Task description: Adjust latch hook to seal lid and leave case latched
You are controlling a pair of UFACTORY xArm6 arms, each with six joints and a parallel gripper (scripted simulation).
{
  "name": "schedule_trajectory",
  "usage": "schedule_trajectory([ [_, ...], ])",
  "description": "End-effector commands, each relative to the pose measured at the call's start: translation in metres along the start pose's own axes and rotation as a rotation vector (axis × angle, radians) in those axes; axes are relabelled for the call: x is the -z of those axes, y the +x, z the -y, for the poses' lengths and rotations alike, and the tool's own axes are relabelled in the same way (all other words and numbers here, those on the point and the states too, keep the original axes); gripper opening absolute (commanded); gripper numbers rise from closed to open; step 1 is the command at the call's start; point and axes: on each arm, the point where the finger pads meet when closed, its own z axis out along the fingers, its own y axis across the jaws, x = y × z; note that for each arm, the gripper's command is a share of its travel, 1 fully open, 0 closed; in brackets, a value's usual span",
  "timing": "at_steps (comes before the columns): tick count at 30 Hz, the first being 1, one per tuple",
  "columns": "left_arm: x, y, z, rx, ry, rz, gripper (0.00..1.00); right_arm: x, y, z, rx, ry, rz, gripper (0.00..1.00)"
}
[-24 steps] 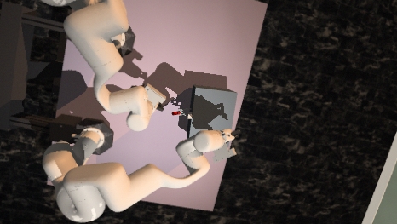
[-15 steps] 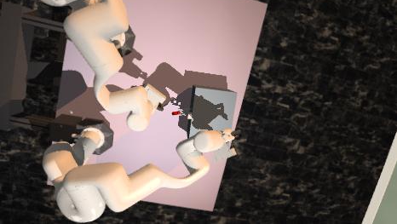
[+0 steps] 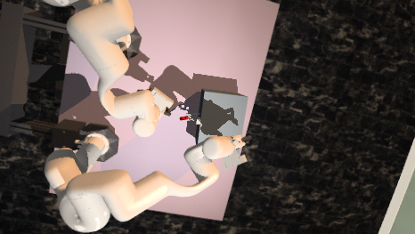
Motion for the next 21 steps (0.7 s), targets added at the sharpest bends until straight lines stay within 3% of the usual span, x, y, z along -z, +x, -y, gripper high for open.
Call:
schedule_trajectory([
  [1,0.001,0.001,-0.001,0.001,-0.003,0.003,1.0,0.002,0.002,0.002,-0.002,0.005,-0.002,1.0],
  [12,0.001,0.009,-0.004,0.005,0.003,0.012,1.0,0.002,0.002,0.002,-0.002,0.005,-0.002,1.0],
  [21,-0.002,0.031,-0.011,0.015,0.018,0.035,1.0,0.002,0.002,0.002,-0.002,0.005,-0.002,1.0],
])
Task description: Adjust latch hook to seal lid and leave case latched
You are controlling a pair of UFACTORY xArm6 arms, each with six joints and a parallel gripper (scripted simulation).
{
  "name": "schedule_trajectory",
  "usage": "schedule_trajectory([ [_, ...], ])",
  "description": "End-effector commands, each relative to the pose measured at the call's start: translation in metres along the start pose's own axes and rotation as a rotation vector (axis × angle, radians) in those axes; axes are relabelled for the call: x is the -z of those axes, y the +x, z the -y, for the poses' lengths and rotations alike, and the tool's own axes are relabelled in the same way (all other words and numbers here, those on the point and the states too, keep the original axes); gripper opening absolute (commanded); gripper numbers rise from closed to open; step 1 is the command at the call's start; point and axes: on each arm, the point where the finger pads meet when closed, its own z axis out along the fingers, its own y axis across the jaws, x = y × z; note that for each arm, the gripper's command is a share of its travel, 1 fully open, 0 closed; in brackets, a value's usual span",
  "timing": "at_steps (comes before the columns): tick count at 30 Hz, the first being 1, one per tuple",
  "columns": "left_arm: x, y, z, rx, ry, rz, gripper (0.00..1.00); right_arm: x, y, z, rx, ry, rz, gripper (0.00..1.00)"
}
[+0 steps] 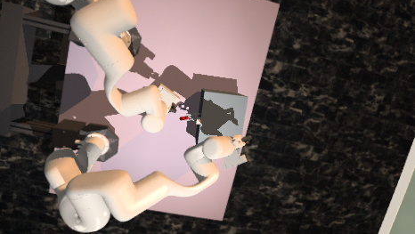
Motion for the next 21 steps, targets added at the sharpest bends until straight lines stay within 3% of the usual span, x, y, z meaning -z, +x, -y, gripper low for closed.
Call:
schedule_trajectory([
  [1,0.001,0.011,-0.004,0.006,0.004,0.014,1.0,0.002,0.002,0.002,-0.002,0.005,-0.002,1.0],
  [10,-0.002,0.041,-0.012,0.02,0.02,0.046,1.0,0.002,0.002,0.002,-0.002,0.005,-0.002,1.0],
  [21,-0.011,0.11,-0.018,0.054,0.043,0.116,1.0,0.002,0.002,0.002,-0.002,0.005,-0.002,1.0],
])
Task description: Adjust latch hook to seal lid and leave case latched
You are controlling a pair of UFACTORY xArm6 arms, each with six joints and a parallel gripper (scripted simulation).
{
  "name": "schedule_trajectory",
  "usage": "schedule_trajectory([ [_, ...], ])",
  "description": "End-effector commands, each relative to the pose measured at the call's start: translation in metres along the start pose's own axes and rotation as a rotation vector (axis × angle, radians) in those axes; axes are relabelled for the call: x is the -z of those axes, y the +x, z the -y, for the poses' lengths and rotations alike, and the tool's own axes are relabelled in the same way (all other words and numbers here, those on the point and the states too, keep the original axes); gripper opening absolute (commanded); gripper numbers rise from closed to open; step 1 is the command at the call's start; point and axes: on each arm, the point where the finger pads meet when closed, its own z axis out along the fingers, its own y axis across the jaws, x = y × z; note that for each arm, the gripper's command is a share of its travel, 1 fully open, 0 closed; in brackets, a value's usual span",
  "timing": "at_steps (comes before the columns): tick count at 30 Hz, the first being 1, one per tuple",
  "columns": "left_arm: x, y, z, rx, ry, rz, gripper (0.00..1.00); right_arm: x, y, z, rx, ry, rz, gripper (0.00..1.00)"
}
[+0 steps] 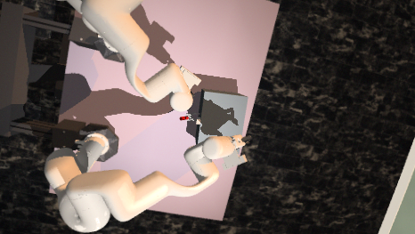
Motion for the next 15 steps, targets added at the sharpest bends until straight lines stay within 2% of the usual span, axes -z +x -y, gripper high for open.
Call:
schedule_trajectory([
  [1,0.001,0.021,-0.003,0.009,0.002,0.023,1.0,0.002,0.002,0.002,-0.002,0.005,-0.002,1.0],
  [2,0.001,0.021,-0.003,0.009,0.002,0.023,1.0,0.002,0.002,0.002,-0.002,0.005,-0.002,1.0],
  [5,-0.001,0.045,-0.004,0.021,0.006,0.046,1.0,0.002,0.002,0.002,-0.002,0.005,-0.002,1.0],
  [15,-0.008,0.134,0.008,0.066,0.007,0.125,1.0,0.002,0.002,0.002,-0.002,0.005,-0.002,1.0],
])
